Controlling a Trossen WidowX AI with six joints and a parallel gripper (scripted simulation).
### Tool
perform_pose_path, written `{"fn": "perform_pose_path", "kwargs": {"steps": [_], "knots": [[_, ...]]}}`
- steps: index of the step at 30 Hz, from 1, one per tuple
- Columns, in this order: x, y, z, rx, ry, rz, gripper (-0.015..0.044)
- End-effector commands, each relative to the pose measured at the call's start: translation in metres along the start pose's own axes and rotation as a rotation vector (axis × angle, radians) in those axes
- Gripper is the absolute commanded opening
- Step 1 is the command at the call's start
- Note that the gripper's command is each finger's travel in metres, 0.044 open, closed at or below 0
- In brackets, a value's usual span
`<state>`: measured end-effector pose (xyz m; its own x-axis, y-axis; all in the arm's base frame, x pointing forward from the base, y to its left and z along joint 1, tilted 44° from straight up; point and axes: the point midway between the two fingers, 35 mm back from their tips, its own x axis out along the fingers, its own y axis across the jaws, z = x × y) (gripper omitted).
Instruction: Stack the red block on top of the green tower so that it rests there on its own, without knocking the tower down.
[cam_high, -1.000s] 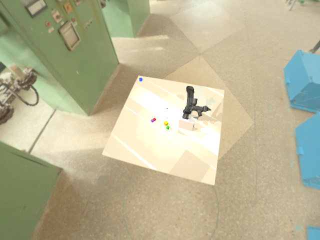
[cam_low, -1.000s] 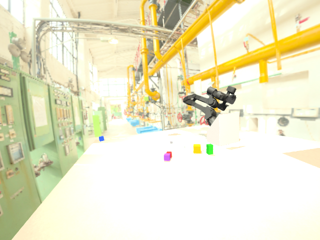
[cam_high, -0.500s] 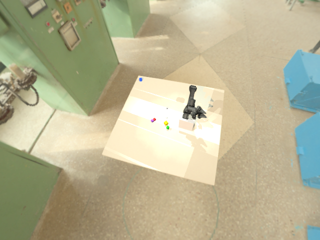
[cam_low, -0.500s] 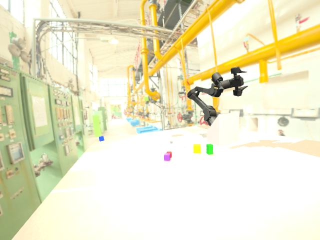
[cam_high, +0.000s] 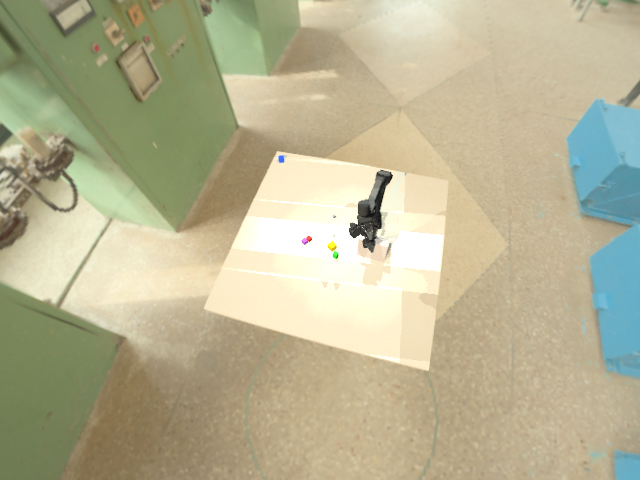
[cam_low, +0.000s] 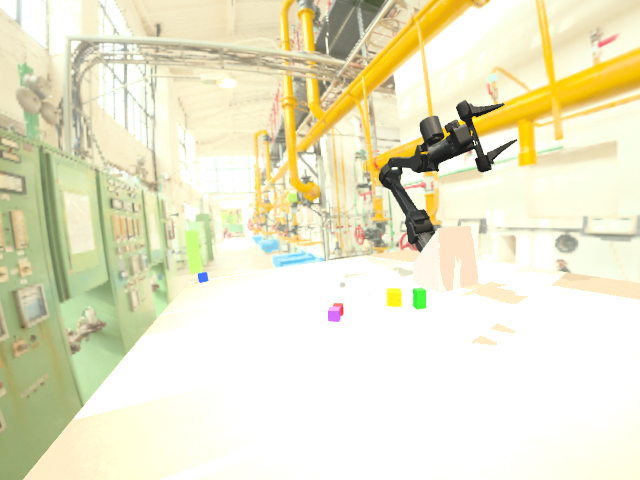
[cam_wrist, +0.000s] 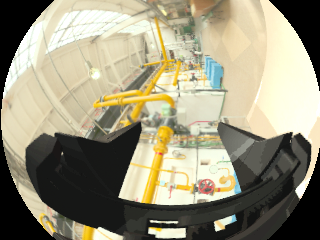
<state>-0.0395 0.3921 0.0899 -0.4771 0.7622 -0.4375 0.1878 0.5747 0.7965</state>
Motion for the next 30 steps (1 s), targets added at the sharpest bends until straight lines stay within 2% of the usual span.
{"fn": "perform_pose_path", "kwargs": {"steps": [1,8,13,17,24,30], "knots": [[-0.004,-0.002,0.046,-0.062,-0.143,-0.042,0.0440],[-0.026,-0.010,0.121,-0.162,-0.361,-0.157,0.0440],[-0.057,-0.030,0.182,-0.243,-0.520,-0.336,0.0440],[-0.078,-0.045,0.213,-0.289,-0.585,-0.467,0.0440],[-0.135,-0.084,0.266,-0.347,-0.631,-0.766,0.0440],[-0.194,-0.124,0.299,-0.385,-0.567,-1.082,0.0440]]}}
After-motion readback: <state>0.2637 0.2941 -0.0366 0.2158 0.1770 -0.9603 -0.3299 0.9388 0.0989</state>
